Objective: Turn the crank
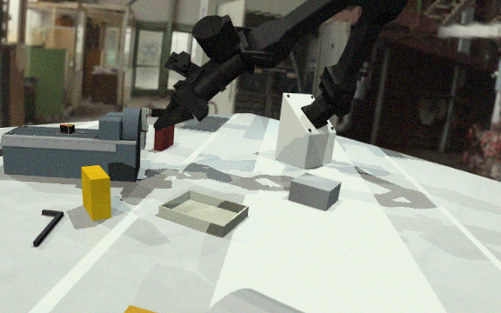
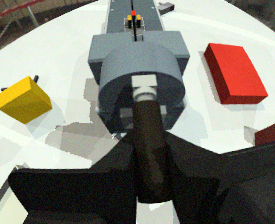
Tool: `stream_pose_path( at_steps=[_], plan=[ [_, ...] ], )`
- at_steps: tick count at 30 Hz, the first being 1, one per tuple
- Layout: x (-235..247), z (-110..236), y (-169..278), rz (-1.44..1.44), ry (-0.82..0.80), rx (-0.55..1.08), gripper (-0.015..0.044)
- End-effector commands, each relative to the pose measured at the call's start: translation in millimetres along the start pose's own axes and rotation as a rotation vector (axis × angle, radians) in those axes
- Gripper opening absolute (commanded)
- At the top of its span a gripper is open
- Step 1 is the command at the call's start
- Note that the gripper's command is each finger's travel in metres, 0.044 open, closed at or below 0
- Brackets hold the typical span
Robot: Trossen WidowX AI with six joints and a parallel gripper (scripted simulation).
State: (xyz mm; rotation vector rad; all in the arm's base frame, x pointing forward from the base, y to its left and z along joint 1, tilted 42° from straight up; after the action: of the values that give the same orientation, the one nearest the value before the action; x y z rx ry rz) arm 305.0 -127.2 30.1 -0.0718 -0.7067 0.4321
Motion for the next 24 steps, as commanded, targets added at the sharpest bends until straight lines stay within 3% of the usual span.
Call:
stream_pose_path(
  at_steps=[1,24],
  plan=[
    [-7.3,0.2,-0.4,-0.011,0.022,-0.007,0.0000],
    [-9.4,-0.5,0.0,-0.011,0.022,-0.007,0.0000]
  ],
)
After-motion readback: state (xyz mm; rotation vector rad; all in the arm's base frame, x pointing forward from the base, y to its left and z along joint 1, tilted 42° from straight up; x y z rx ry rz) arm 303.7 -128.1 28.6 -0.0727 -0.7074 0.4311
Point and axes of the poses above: the point midway between the two fingers, 35 mm back from their tips, its own z axis back along the fingers, its own x axis across the jaws, y = z × x, the point moved 9 cm from there along z, back along the fingers, and after that the axes turned 7 degrees about -z, right-handed, at the moved point
